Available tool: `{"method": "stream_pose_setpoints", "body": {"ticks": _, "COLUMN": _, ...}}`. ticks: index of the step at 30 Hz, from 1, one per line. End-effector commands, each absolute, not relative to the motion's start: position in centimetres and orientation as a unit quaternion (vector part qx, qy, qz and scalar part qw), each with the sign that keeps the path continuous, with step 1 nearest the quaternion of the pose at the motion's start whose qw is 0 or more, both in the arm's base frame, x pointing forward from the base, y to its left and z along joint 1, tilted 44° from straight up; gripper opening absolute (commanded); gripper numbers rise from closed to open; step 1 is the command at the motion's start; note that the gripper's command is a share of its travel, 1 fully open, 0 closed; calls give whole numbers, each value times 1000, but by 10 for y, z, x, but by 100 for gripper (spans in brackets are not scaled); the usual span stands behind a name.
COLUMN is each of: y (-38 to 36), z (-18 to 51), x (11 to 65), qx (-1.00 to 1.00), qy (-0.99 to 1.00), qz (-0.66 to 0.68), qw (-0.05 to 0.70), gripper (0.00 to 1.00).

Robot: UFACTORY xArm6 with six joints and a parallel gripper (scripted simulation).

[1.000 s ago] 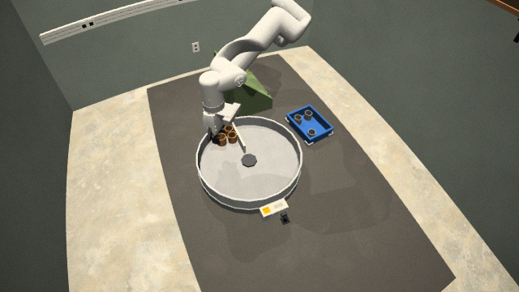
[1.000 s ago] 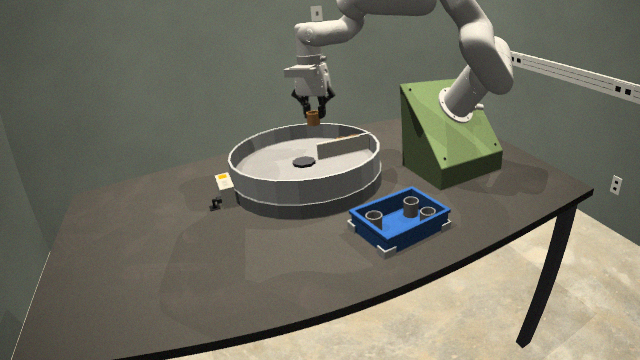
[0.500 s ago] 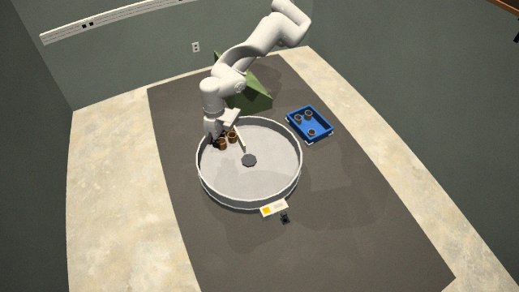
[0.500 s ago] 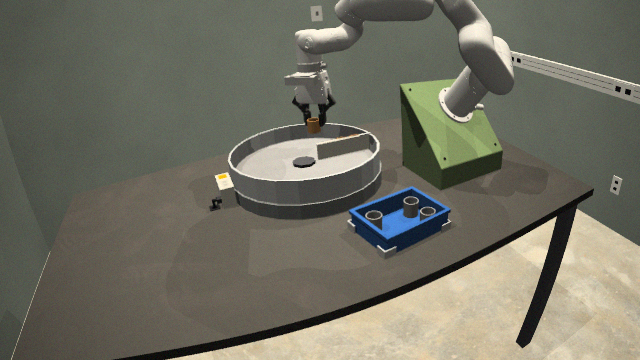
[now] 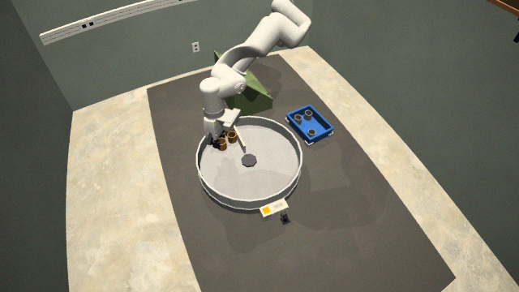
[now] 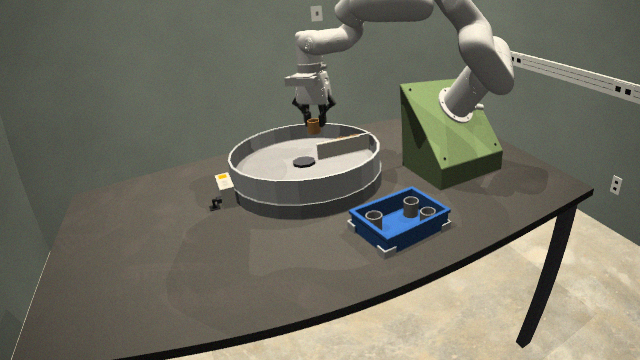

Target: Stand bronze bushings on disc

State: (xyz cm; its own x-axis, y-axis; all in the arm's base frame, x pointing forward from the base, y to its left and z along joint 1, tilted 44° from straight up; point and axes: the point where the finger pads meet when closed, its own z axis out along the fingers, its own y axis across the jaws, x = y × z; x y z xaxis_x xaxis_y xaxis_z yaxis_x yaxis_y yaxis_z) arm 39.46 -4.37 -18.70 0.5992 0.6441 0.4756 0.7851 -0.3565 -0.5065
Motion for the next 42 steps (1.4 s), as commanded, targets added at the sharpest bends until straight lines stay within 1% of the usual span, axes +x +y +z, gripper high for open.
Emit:
{"method": "stream_pose_setpoints", "body": {"ticks": 1, "y": -43, "z": -188, "x": 396, "qx": -818, "qy": -437, "qz": -99, "qw": 360, "gripper": 0}}
{"method": "stream_pose_setpoints", "body": {"ticks": 27, "y": -17, "z": -216, "x": 390, "qx": -818, "qy": -437, "qz": -99, "qw": 360, "gripper": 0}}
{"method": "stream_pose_setpoints", "body": {"ticks": 42, "y": -14, "z": -219, "x": 389, "qx": -818, "qy": -437, "qz": -99, "qw": 360, "gripper": 0}}
